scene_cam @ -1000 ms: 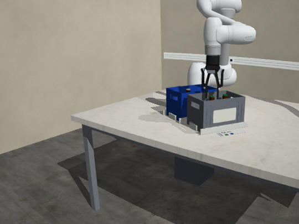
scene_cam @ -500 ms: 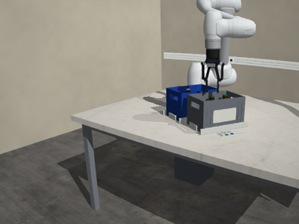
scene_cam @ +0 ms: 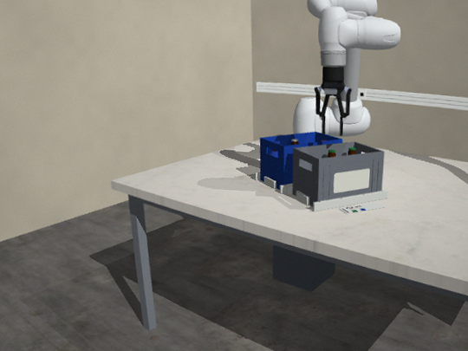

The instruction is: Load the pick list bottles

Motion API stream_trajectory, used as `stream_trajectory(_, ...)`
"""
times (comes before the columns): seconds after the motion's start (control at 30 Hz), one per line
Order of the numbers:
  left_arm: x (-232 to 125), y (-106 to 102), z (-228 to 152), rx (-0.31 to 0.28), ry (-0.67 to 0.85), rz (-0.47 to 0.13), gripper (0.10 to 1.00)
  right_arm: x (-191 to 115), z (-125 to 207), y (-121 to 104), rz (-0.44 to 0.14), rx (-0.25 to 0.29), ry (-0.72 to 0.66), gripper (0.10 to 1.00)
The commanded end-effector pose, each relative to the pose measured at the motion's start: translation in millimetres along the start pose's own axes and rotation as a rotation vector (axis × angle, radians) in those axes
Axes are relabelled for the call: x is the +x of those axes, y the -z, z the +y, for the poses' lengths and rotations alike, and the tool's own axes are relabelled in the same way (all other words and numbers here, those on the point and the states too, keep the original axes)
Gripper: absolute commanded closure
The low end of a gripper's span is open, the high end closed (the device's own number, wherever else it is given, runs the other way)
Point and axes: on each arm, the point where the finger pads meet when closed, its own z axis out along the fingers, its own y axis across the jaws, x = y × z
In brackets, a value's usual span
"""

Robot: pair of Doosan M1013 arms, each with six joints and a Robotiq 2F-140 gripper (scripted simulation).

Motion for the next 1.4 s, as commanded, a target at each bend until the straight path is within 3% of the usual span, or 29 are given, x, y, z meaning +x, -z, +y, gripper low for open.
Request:
stream_trajectory(0.0,1,0,0,0.0,0.0,0.001,0.098,0,0,5,0.001,0.001,0.0,0.656)
stream_trajectory(1.37,1,0,0,0.0,0.0,0.001,0.098,-69,167,5,0.001,0.0,0.0,0.656)
